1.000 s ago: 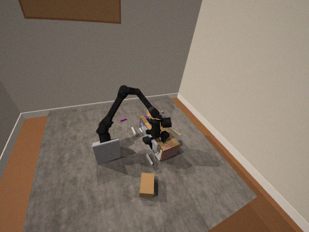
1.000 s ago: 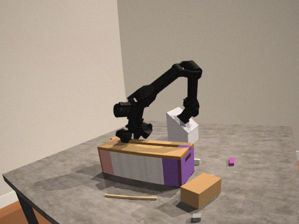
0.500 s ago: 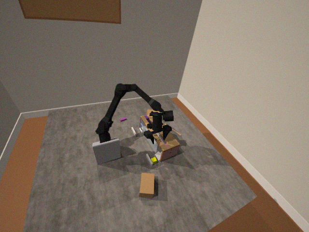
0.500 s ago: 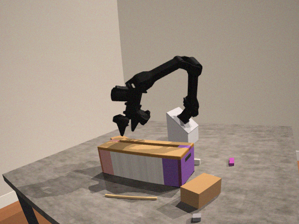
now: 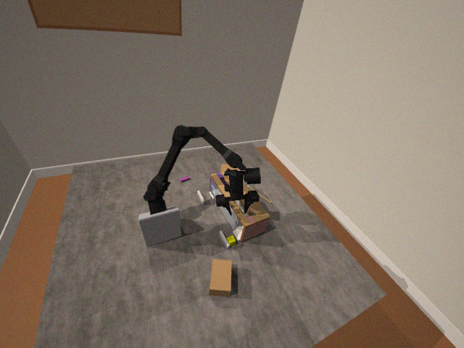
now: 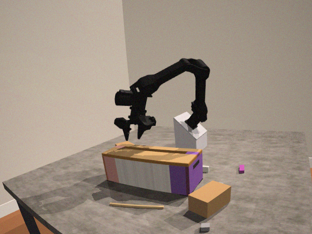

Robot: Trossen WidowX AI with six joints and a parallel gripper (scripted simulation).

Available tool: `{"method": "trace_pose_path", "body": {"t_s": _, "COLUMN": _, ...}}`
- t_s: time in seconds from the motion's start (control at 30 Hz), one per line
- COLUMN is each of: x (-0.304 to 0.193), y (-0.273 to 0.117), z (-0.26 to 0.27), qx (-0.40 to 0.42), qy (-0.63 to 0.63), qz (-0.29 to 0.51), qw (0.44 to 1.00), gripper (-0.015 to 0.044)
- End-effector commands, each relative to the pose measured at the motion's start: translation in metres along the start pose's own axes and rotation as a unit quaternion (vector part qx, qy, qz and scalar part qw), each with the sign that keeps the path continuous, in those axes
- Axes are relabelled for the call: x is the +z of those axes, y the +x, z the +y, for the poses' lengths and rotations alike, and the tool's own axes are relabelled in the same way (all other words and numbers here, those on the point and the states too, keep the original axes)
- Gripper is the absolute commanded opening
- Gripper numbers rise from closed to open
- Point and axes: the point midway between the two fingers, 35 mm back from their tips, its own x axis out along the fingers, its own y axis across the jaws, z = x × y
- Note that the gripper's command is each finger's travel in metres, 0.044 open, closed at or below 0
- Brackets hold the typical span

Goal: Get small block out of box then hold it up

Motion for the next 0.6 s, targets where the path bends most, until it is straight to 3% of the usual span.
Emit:
{"method": "trace_pose_path", "body": {"t_s": 0.0, "x": -0.010, "y": 0.002, "z": 0.003, "qx": 0.000, "qy": 0.232, "qz": -0.026, "qw": 0.972, "gripper": 0.0285}}
{"method": "trace_pose_path", "body": {"t_s": 0.17, "x": -0.018, "y": 0.003, "z": 0.005, "qx": 0.011, "qy": 0.483, "qz": -0.054, "qw": 0.874, "gripper": 0.0285}}
{"method": "trace_pose_path", "body": {"t_s": 0.33, "x": -0.027, "y": 0.004, "z": 0.007, "qx": 0.036, "qy": 0.698, "qz": -0.076, "qw": 0.711, "gripper": 0.0285}}
{"method": "trace_pose_path", "body": {"t_s": 0.57, "x": -0.035, "y": 0.005, "z": 0.009, "qx": 0.066, "qy": 0.840, "qz": -0.092, "qw": 0.531, "gripper": 0.0285}}
